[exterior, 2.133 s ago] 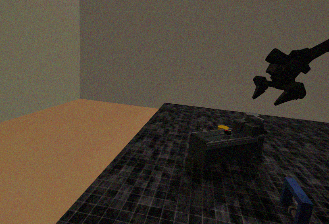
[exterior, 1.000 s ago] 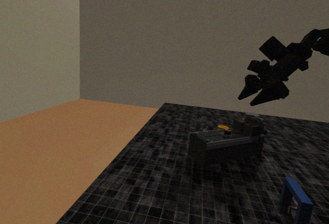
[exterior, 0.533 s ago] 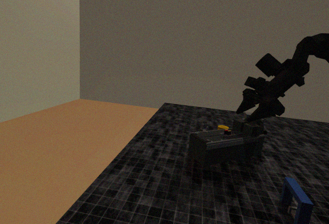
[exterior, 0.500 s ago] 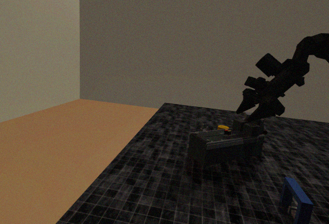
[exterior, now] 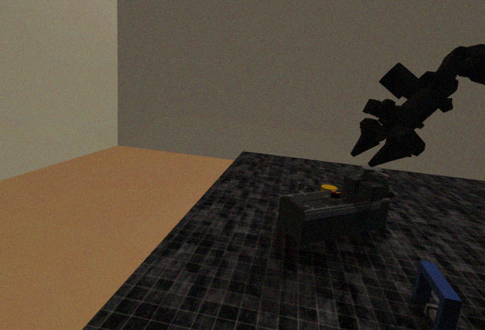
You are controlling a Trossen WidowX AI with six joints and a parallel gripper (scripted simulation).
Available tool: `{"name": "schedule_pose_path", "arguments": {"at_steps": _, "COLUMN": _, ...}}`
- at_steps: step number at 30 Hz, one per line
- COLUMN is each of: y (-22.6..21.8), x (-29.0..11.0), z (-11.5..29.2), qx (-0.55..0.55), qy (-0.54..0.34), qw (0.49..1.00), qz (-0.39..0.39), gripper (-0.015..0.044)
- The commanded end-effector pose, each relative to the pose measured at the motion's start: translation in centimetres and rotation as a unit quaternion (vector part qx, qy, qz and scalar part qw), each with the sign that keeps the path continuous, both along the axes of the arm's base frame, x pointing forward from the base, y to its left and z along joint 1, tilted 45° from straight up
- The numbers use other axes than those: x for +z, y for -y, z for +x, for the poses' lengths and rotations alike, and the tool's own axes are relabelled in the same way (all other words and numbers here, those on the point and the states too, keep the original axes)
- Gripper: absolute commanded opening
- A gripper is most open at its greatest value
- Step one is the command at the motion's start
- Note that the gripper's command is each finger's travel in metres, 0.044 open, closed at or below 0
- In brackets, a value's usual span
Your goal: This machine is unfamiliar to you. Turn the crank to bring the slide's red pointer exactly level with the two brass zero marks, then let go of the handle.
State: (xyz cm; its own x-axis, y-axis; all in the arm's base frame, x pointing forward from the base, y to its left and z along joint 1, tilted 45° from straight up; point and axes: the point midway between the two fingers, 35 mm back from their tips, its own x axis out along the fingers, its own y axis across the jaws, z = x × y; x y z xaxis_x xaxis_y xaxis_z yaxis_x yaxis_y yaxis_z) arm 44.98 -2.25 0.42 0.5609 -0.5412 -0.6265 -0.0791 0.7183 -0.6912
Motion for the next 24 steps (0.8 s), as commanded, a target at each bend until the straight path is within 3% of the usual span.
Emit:
{"name": "schedule_pose_path", "arguments": {"at_steps": 1, "y": -1.8, "x": 2.1, "z": 0.4, "qx": 0.001, "qy": 0.012, "qw": 1.000, "qz": 0.002, "gripper": 0.0440}}
{"name": "schedule_pose_path", "arguments": {"at_steps": 24, "y": 3.2, "x": 8.0, "z": -7.8, "qx": 0.148, "qy": -0.113, "qw": 0.982, "qz": 0.030, "gripper": 0.0440}}
